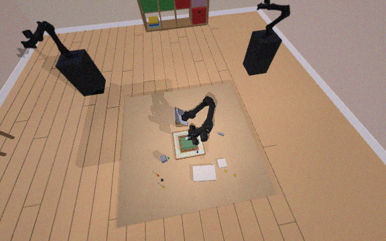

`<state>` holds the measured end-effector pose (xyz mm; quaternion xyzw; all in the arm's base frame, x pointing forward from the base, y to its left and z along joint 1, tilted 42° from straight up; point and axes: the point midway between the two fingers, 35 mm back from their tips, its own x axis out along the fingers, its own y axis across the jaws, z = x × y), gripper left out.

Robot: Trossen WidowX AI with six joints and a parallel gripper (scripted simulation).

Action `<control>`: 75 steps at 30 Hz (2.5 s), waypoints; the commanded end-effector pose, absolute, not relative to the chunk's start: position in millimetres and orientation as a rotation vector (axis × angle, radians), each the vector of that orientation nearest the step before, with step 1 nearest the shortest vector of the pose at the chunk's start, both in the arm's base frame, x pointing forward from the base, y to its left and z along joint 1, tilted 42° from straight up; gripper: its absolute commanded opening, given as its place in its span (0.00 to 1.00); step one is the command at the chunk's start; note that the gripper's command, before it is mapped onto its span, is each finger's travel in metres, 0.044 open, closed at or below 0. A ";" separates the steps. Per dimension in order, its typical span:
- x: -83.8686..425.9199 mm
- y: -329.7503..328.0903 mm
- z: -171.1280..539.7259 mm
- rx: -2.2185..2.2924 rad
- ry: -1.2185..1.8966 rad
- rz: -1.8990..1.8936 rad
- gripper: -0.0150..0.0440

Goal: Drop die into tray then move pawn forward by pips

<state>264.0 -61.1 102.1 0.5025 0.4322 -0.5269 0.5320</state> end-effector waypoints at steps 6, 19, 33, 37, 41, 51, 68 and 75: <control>264.1 -67.2 108.9 1.198 1.029 -1.257 0.70; 257.2 -76.7 91.1 1.547 1.537 -0.956 1.00; 279.7 -73.3 89.4 1.440 1.633 -0.457 0.78; 303.8 -63.2 96.4 1.105 1.596 -0.056 0.60; 328.2 -50.1 104.3 0.757 1.496 0.311 0.59; 375.1 -16.2 119.8 0.017 1.112 0.959 0.59; 376.1 -15.0 120.5 0.003 1.102 0.970 0.59; 377.9 -4.5 110.1 0.003 1.101 0.970 0.59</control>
